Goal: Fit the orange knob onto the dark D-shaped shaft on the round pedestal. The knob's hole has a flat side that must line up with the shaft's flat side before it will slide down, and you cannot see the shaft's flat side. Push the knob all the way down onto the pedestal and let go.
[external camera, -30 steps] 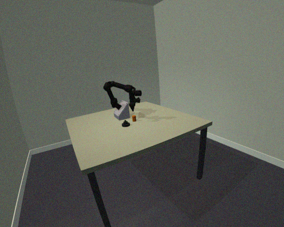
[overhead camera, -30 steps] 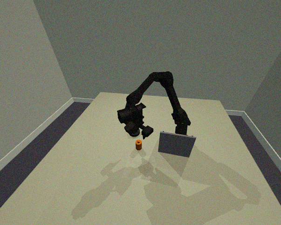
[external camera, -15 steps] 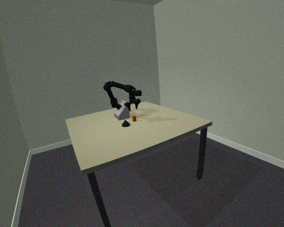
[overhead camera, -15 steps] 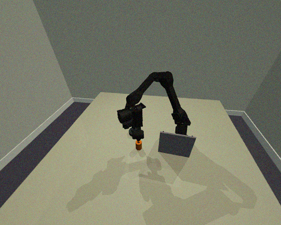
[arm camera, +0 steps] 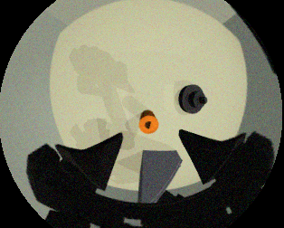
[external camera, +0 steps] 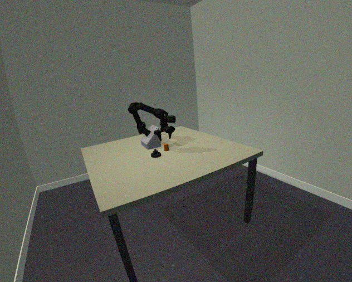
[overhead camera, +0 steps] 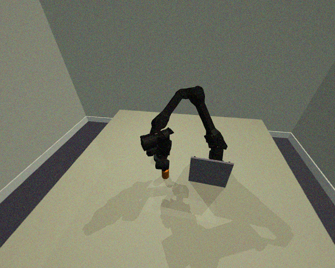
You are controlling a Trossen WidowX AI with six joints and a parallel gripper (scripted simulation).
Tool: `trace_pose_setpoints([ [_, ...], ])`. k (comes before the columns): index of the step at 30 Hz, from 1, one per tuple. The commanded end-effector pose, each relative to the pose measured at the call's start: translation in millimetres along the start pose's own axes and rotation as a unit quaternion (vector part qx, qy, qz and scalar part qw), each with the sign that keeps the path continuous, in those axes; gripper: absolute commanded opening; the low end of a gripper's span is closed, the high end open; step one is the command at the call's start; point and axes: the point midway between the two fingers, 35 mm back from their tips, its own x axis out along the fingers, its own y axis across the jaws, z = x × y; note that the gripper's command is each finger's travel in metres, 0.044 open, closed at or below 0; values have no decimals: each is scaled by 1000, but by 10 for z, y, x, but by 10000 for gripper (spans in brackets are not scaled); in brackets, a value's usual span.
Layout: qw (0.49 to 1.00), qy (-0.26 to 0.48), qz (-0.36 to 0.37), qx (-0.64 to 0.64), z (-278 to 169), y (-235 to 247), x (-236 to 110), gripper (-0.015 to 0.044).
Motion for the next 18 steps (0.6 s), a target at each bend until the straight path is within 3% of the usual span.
trace_pose_setpoints([
  [1, 1000, -1, -2, -2, -5, 0, 83, 440],
  [18, 1000, -2, -2, -2, -15, 17, 376, 440],
])
